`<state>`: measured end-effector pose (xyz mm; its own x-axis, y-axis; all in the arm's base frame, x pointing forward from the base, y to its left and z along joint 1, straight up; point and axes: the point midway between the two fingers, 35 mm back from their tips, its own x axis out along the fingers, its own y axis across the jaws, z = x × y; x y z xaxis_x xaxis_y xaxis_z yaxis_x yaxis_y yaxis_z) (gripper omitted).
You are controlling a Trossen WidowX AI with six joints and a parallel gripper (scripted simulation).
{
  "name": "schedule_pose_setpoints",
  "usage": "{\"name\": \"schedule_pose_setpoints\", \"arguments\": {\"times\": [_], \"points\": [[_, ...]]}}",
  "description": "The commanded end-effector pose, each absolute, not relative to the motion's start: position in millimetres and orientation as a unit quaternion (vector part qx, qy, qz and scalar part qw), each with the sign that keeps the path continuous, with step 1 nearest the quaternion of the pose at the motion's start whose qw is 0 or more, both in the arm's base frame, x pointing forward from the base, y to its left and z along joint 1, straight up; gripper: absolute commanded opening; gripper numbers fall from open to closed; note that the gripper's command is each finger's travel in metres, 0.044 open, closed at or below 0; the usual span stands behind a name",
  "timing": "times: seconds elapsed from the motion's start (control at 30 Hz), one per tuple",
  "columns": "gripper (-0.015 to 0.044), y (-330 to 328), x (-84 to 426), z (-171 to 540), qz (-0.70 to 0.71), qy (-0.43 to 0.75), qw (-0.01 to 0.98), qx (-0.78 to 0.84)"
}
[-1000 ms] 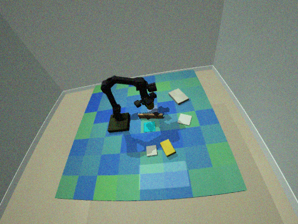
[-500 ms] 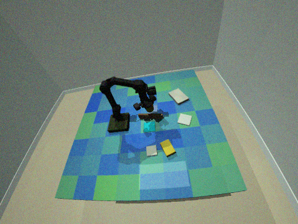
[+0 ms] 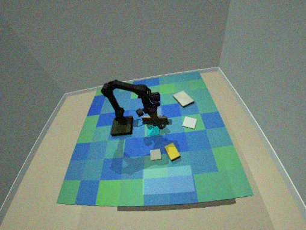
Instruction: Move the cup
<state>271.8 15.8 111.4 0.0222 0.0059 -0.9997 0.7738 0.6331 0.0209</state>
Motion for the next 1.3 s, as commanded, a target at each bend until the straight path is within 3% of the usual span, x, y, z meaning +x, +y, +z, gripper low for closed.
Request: {"name": "schedule_pose_setpoints", "arguments": {"times": [0.0,1.27], "points": [[0.0,9,272,113,-0.297,0.631,0.648,0.308],[0.0,-68,270,118,-0.299,0.629,0.649,0.305]]}}
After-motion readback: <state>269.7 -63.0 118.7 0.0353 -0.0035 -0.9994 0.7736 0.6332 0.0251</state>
